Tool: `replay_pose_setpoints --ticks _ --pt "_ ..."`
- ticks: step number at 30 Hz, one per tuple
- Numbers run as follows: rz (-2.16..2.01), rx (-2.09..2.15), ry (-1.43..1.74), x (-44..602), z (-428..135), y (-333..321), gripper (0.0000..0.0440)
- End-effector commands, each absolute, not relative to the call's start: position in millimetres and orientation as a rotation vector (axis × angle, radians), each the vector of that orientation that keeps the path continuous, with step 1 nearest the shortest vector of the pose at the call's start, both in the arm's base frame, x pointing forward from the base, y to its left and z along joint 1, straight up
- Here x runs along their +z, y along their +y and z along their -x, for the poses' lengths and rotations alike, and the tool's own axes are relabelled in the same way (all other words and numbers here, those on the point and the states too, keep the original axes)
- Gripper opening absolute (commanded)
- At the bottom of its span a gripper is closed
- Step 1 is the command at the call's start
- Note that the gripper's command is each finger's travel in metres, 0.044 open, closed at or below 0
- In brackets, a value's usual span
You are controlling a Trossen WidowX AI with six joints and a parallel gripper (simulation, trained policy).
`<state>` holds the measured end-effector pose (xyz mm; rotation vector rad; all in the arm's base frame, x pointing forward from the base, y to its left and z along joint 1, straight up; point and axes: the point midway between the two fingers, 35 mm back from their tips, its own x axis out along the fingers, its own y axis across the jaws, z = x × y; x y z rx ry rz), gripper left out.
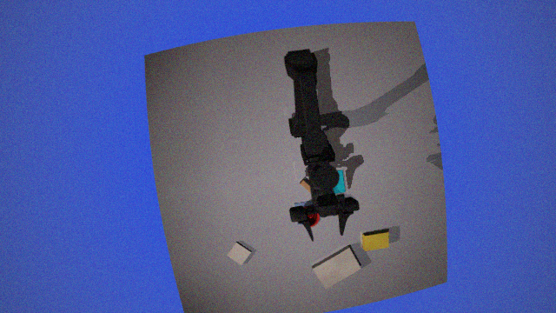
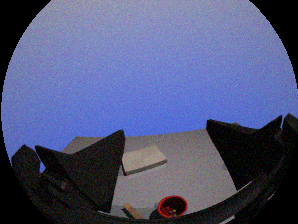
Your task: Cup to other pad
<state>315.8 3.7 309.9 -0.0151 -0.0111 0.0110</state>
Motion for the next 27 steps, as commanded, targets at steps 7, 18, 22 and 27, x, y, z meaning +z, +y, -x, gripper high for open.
replay_pose_setpoints --ticks 7,18,22,27 --pt "0.002 0.036 0.051 303 -319 14 0.0216" --pt "-0.056 0.094 0.196 290 -326 38 0.0072" --pt "-0.08 0.115 0.252 286 -329 48 0.0073" --pt "-0.106 0.134 0.324 280 -332 59 0.0071"
